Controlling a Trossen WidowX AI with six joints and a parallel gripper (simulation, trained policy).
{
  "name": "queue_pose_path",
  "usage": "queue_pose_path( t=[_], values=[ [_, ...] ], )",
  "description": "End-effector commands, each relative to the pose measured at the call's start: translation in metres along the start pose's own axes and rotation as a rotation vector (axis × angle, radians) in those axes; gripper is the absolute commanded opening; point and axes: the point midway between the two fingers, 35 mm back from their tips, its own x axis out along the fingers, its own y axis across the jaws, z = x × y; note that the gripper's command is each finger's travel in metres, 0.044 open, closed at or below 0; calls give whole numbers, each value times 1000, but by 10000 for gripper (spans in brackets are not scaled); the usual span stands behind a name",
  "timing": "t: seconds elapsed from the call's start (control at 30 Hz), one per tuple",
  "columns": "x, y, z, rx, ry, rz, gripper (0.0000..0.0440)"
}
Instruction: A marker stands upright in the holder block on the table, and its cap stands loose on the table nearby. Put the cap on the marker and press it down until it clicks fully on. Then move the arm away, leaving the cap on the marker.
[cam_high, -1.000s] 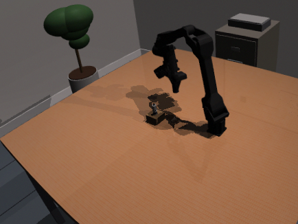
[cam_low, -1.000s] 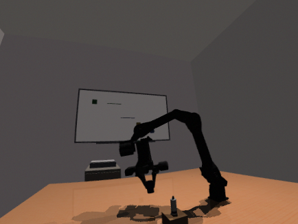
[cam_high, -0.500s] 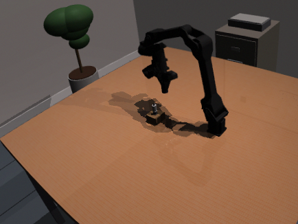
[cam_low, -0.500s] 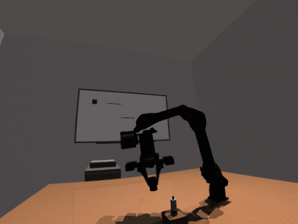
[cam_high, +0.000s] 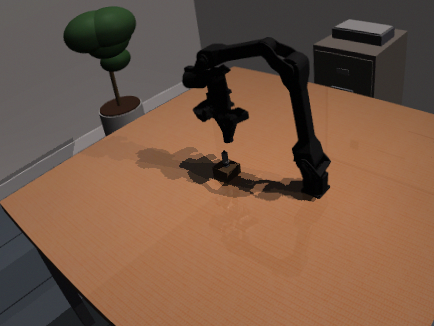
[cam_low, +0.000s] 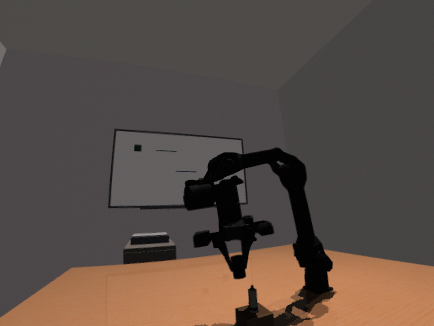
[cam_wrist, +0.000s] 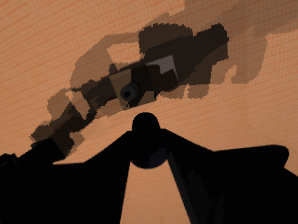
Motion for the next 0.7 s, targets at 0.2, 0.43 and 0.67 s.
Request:
queue_pose_path(
  t=[0.2, 0.43, 0.67],
  values=[
    [-5, 18, 27, -43, 2, -6, 6],
    [1, 22, 34, -60, 11, 4, 0],
    [13, 23, 34, -68, 20, 18, 0]
  ],
)
